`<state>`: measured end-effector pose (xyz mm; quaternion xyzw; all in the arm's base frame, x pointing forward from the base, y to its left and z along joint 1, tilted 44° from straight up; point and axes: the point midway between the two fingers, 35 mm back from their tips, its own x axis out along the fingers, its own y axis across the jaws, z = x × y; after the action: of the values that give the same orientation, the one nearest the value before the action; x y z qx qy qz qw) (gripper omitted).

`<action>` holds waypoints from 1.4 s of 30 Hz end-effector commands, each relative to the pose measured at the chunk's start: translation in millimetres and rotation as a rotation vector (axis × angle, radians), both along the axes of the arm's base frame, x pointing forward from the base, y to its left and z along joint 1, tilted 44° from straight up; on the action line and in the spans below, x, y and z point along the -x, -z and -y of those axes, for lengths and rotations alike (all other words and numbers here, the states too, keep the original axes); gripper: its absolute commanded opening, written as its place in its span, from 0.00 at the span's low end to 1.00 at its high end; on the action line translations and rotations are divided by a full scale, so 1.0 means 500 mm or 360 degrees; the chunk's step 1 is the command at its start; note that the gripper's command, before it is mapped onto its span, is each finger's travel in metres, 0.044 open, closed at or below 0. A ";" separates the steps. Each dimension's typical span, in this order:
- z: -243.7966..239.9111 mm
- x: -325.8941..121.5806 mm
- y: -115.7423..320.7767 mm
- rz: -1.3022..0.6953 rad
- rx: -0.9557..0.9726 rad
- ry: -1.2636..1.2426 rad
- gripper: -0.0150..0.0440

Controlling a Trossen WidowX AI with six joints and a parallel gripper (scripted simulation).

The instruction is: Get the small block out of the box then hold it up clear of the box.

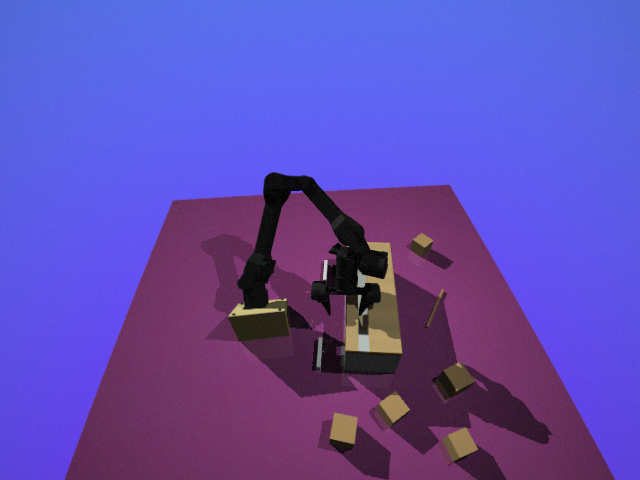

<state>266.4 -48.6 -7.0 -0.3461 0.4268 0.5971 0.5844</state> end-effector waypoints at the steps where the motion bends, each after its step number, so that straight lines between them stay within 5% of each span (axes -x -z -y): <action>1: 0.010 0.002 0.008 0.0000 0.0005 0.0000 0.93; 42: 0.070 0.011 0.064 0.0001 0.0009 0.0000 0.93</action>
<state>260.3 -79.6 -35.6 -0.3455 0.4286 0.5963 0.5842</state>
